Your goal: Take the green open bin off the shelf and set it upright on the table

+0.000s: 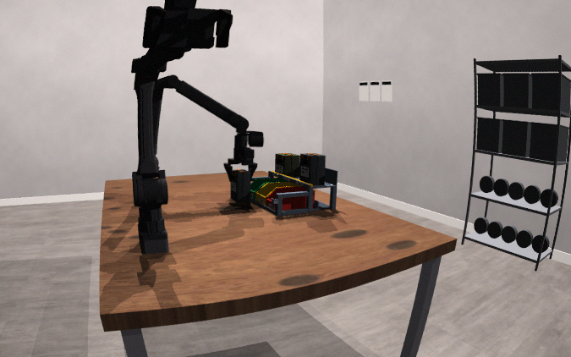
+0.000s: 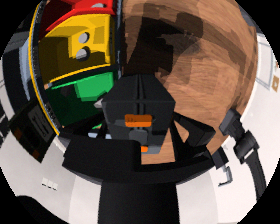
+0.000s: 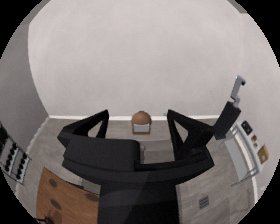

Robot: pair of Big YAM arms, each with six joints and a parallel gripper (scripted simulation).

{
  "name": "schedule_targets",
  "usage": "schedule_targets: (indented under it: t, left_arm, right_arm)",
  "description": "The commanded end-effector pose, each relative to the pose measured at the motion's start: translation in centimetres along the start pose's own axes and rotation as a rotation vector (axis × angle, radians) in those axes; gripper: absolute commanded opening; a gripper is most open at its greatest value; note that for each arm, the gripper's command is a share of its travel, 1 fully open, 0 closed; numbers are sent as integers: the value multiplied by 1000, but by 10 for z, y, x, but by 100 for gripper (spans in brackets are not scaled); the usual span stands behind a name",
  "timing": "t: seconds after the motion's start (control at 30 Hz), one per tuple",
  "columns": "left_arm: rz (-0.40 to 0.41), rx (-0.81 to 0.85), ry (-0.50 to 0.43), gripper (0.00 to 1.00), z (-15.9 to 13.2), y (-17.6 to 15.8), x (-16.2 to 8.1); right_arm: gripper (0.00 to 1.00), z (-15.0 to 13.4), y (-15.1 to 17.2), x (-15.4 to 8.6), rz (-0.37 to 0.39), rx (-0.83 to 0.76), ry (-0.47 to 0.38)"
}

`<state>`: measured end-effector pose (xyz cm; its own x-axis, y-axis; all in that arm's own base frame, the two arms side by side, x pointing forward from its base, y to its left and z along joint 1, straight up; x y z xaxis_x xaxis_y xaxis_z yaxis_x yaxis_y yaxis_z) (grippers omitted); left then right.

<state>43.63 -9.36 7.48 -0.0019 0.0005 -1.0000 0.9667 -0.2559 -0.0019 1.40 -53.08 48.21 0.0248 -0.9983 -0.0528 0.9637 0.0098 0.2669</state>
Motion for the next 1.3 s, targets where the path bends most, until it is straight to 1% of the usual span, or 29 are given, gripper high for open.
schedule_targets:
  t: [0.0,0.37,0.4,0.57,1.27]
  left_arm:
    - [24,-6,3,100,-4,5,-4]
    - [31,-7,3,100,-4,6,-7]
    - [32,-7,3,0,-4,6,-7]
    - [19,-13,3,0,-4,4,-7]
    - [21,-23,3,0,-5,3,-13]
  right_arm:
    - [100,19,0,-7,7,-9,-53]
    - [100,19,0,-7,7,-9,-53]
    - [100,19,0,-7,7,-9,-53]
    - [100,19,0,-7,7,-9,-53]
    - [100,19,0,-7,7,-9,-53]
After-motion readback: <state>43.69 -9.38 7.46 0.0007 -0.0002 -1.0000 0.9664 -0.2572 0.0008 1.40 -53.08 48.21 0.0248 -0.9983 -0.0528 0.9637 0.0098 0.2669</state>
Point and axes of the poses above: on each arm, the point where the finger pads meet when closed, its own x axis out along the fingers, its own y axis across the jaws, z = x × y, the point moved 2 cm from there along -x, back along the fingers, and after that the axes turned 15 degrees about x, right-handed, at the moved point
